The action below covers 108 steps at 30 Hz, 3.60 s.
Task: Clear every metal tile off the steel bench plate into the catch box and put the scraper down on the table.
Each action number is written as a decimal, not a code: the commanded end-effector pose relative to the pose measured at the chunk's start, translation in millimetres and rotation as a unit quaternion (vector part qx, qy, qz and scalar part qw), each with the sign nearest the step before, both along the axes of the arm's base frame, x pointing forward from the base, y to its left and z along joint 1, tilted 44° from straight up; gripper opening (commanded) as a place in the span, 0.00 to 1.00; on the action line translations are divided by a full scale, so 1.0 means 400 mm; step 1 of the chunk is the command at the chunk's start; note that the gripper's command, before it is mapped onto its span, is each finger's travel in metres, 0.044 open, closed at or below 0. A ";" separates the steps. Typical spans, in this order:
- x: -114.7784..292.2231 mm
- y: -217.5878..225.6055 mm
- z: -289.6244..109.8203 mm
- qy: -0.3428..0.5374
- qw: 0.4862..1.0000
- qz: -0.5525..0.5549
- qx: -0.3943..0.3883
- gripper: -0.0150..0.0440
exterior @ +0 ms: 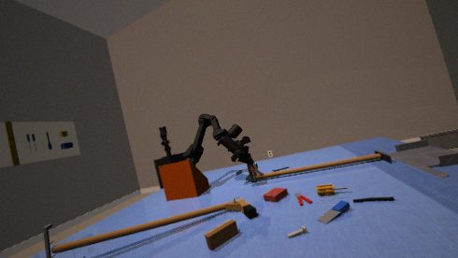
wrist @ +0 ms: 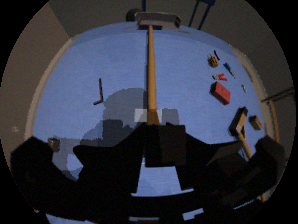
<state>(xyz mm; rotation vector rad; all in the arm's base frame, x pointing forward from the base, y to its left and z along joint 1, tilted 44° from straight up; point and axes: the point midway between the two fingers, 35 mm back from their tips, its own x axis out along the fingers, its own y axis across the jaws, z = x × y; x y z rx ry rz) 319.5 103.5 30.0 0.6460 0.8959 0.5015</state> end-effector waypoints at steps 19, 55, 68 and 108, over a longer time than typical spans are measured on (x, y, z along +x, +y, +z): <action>-0.003 -0.052 -0.043 -0.001 1.000 -0.004 -0.002 0.25; 0.046 -0.090 -0.085 0.003 1.000 -0.007 -0.003 0.25; 0.098 -0.084 -0.085 0.003 1.000 -0.008 -0.003 0.25; 0.244 -0.046 -0.068 0.002 1.000 -0.010 -0.002 0.25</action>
